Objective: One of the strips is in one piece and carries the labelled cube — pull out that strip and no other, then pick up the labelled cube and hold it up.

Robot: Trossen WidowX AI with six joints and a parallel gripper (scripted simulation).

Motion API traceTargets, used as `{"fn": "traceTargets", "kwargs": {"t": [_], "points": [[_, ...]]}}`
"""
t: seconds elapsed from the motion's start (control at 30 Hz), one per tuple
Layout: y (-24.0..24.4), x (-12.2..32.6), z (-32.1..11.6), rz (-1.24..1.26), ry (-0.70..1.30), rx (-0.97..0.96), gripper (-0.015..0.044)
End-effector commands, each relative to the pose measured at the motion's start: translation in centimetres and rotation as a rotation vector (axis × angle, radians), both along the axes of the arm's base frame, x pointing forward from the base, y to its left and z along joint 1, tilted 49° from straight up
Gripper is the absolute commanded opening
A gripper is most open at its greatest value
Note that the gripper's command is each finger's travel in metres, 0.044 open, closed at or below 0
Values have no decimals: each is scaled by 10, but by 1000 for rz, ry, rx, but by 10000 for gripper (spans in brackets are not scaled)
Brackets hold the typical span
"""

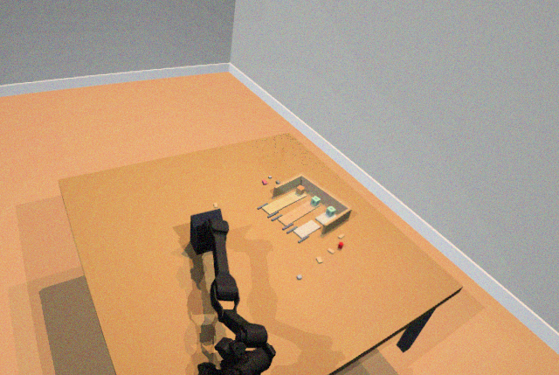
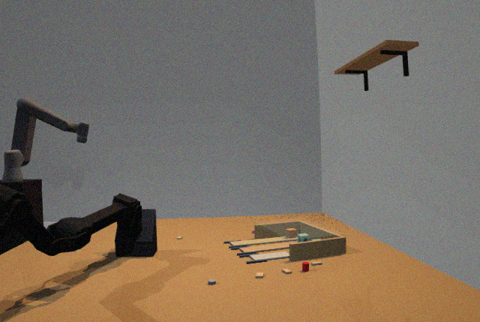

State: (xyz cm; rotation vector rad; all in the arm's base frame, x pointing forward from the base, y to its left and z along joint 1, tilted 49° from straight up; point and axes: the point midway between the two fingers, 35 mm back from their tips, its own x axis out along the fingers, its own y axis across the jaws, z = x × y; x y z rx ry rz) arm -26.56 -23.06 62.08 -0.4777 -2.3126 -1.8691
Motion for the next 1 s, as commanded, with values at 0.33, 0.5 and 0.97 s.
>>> {"fn": "traceTargets", "kwargs": {"t": [0.33,0.5,0.97], "points": [[97,53,72,145,335,-360,400],[156,96,101,236,549,-538,400],[294,221,122,440,1131,-842,400]]}}
